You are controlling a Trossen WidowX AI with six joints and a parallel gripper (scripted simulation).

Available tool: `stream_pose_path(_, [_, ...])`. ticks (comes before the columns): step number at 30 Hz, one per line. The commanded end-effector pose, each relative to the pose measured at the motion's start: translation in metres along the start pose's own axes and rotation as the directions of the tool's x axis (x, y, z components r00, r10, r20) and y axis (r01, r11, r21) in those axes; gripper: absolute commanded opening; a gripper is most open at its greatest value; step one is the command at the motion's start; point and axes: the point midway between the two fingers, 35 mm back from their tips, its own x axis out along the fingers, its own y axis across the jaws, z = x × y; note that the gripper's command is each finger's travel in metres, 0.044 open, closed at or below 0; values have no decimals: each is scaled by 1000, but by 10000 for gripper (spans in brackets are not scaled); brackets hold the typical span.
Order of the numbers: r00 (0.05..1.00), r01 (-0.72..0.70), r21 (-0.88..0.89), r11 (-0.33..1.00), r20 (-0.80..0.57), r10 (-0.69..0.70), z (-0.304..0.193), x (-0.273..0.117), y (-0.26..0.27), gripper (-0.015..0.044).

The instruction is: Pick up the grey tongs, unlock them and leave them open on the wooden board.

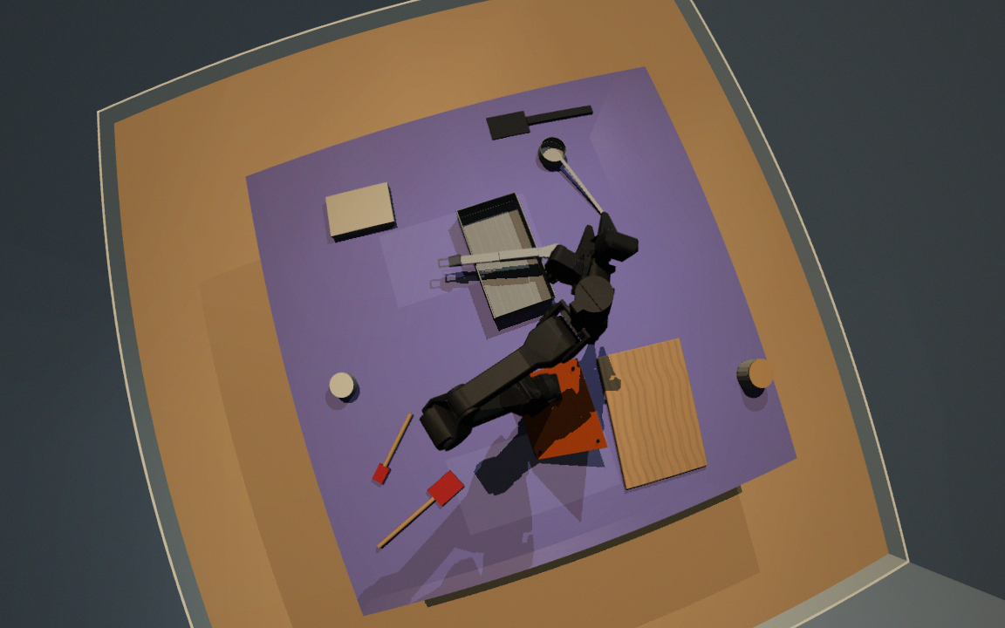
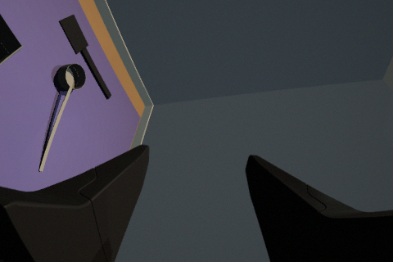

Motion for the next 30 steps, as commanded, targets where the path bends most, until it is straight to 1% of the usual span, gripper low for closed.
stream_pose_path(1, [983,-176,-87,981,37,180,21,38,61,260])
stream_pose_path(6, [922,-360,-205,910,71,381,49,65,136,260])
stream_pose_path(10, [841,-487,-321,813,80,535,67,75,201,260])
stream_pose_path(15, [704,-605,-467,645,65,708,84,71,283,260])
stream_pose_path(19, [592,-654,-562,506,36,805,89,58,337,260])
stream_pose_path(21, [572,-660,-577,482,30,820,90,55,345,260])
stream_pose_path(30, [572,-660,-577,482,30,820,86,53,345,260])
